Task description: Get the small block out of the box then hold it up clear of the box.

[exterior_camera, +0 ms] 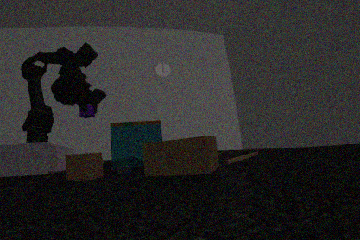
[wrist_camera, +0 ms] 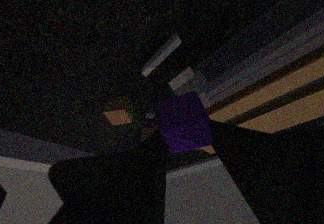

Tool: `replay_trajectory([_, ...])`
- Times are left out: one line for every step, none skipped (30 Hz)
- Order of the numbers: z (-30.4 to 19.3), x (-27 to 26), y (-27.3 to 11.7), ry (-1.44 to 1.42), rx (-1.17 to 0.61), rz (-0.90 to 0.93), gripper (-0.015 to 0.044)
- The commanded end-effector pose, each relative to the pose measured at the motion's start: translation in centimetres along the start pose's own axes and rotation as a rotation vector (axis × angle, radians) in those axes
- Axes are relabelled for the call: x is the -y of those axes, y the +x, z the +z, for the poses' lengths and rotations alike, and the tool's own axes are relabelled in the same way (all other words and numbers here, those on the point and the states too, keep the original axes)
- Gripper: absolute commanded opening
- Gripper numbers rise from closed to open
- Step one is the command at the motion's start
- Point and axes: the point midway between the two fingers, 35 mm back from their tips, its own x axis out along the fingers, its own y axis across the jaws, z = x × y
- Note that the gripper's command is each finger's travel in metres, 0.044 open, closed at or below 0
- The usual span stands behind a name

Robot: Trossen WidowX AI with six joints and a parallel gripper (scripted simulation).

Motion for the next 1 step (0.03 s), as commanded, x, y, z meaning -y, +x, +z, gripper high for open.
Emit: replay_trajectory([-0.03, -0.05, -0.05, 0.007, -0.001, 0.004, 0.0000])
